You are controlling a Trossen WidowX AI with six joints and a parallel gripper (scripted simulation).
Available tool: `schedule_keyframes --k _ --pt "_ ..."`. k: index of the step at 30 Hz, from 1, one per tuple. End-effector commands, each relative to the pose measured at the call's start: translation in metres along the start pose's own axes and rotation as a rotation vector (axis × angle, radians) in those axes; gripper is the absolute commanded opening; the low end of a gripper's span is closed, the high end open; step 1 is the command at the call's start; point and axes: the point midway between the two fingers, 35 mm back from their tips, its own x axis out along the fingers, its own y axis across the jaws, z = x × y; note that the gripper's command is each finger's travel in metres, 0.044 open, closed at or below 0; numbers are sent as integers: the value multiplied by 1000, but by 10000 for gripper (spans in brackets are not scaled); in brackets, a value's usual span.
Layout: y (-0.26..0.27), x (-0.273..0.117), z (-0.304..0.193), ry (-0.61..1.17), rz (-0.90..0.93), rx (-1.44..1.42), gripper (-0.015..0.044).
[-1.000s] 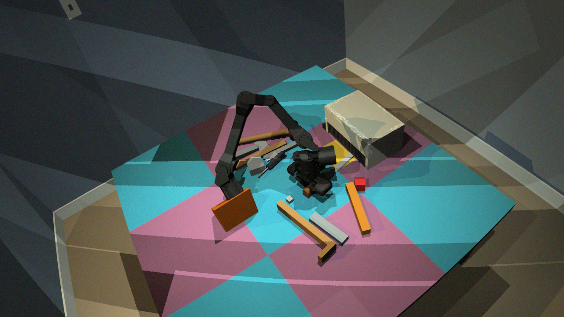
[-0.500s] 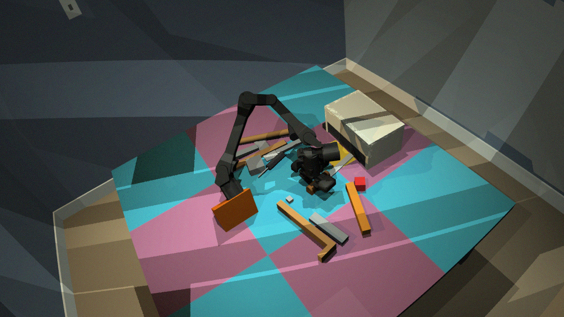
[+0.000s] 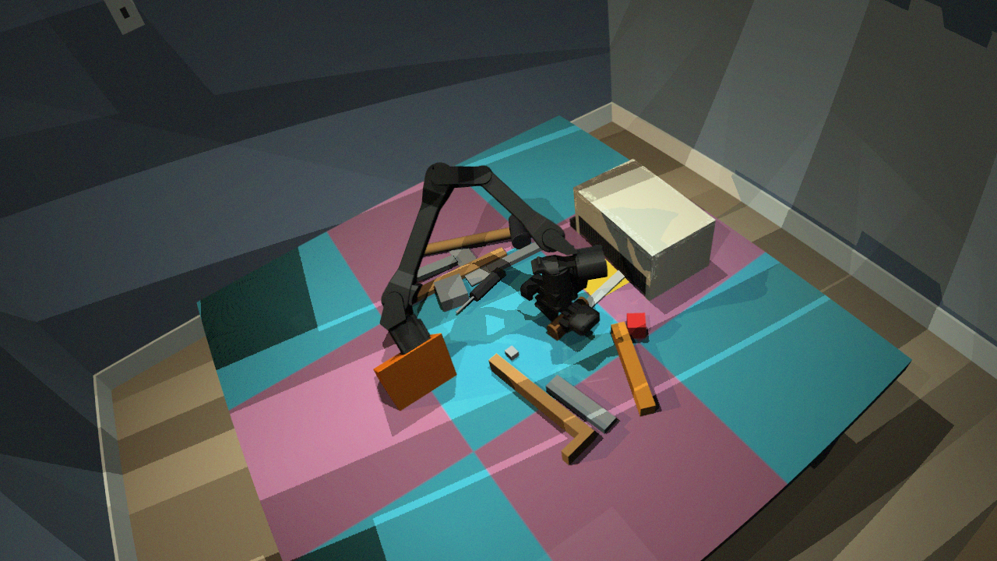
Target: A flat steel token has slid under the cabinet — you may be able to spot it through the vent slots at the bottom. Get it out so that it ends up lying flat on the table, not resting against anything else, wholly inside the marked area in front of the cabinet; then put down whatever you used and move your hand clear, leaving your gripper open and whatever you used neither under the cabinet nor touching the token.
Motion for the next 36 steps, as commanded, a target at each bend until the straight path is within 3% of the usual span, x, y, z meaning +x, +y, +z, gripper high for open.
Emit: schedule_keyframes --k 1,36 --pt "0 0 7 -4 0 -1 0" --pt "0 -1 47 -6 1 -2 0"
